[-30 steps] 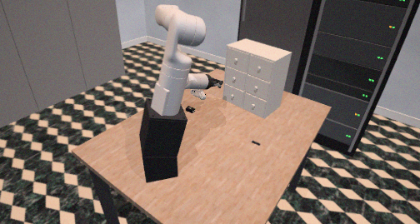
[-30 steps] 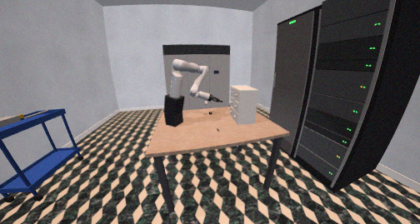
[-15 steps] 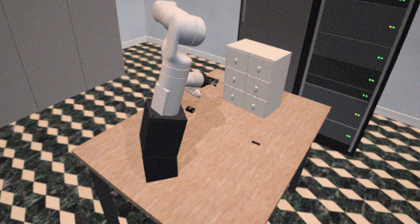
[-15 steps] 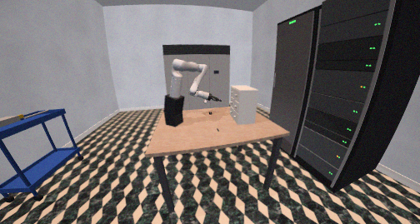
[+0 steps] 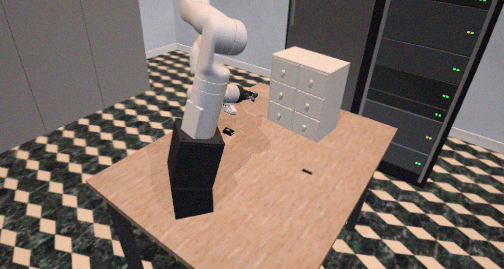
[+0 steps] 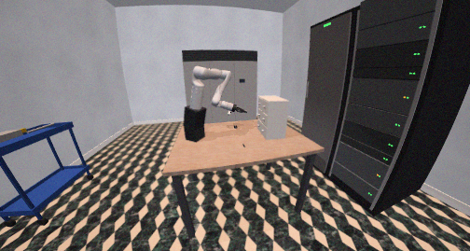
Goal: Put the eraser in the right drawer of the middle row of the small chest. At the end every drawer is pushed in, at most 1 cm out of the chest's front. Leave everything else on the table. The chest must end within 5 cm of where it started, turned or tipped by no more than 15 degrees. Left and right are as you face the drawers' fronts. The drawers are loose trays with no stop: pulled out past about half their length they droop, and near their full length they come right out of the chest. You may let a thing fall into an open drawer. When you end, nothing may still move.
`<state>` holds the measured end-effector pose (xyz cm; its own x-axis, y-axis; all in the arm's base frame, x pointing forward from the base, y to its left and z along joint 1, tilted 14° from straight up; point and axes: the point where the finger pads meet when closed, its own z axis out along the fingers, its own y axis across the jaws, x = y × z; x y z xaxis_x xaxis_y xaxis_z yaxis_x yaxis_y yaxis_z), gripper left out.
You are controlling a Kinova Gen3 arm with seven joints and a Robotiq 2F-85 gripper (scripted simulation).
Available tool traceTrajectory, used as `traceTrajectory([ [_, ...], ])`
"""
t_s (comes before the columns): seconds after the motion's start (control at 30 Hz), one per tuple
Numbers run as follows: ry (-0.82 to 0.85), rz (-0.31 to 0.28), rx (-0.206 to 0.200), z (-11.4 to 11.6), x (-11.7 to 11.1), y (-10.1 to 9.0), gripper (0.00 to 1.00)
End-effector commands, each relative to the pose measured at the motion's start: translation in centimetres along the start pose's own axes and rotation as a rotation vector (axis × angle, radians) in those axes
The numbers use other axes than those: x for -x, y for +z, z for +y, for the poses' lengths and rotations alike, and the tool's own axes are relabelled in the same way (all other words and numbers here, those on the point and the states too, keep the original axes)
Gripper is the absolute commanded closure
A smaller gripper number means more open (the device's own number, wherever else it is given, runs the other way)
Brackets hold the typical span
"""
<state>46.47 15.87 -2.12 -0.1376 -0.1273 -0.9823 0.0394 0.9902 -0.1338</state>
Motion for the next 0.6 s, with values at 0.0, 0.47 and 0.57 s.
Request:
traceTrajectory([
  [0.0, 0.007, -0.004, 0.006, 0.8, 0.2, -0.1, 1.00],
  [0.47, 0.007, -0.004, 0.006, 2.3, 0.3, -0.5, 1.00],
  [0.57, 0.007, -0.004, 0.006, 2.6, 0.3, -0.5, 1.00],
])
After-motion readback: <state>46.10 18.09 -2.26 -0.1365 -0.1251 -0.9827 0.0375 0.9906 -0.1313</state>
